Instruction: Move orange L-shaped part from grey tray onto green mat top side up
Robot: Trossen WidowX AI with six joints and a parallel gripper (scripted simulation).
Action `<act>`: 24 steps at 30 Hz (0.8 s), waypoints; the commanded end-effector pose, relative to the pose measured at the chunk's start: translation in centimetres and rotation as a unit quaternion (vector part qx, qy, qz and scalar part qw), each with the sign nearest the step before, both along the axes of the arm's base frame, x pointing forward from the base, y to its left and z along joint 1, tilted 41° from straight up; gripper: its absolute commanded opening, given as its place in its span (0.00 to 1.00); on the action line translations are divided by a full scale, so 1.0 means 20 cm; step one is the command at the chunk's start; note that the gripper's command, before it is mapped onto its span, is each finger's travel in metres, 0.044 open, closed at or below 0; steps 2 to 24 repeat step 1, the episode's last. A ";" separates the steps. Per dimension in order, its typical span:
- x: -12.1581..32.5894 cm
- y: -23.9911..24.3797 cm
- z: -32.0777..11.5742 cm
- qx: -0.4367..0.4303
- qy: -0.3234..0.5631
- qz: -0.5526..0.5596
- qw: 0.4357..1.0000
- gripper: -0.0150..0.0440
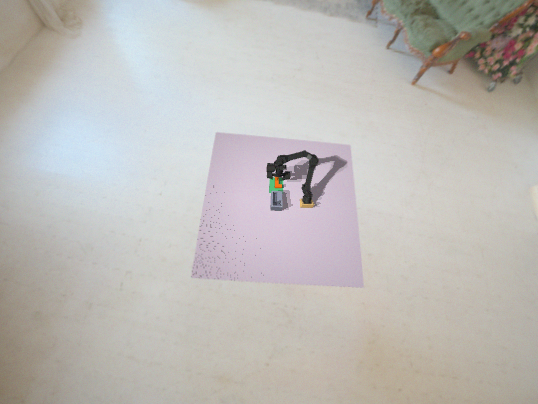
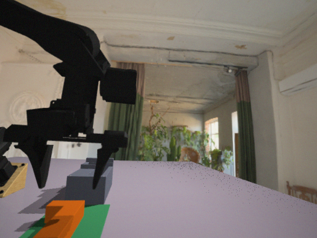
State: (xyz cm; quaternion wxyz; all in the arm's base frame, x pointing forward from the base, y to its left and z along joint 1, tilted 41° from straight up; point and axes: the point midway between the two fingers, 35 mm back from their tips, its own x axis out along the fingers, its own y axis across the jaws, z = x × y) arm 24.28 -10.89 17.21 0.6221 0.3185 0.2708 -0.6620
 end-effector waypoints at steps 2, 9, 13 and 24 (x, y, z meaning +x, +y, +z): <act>0.00 0.00 0.00 0.000 0.000 0.000 1.000 0.93; 0.00 0.00 0.00 0.000 0.000 0.000 1.000 0.93; 0.00 0.00 0.00 0.000 0.000 0.000 1.000 0.93; 0.00 0.00 0.00 0.000 0.000 0.000 1.000 0.93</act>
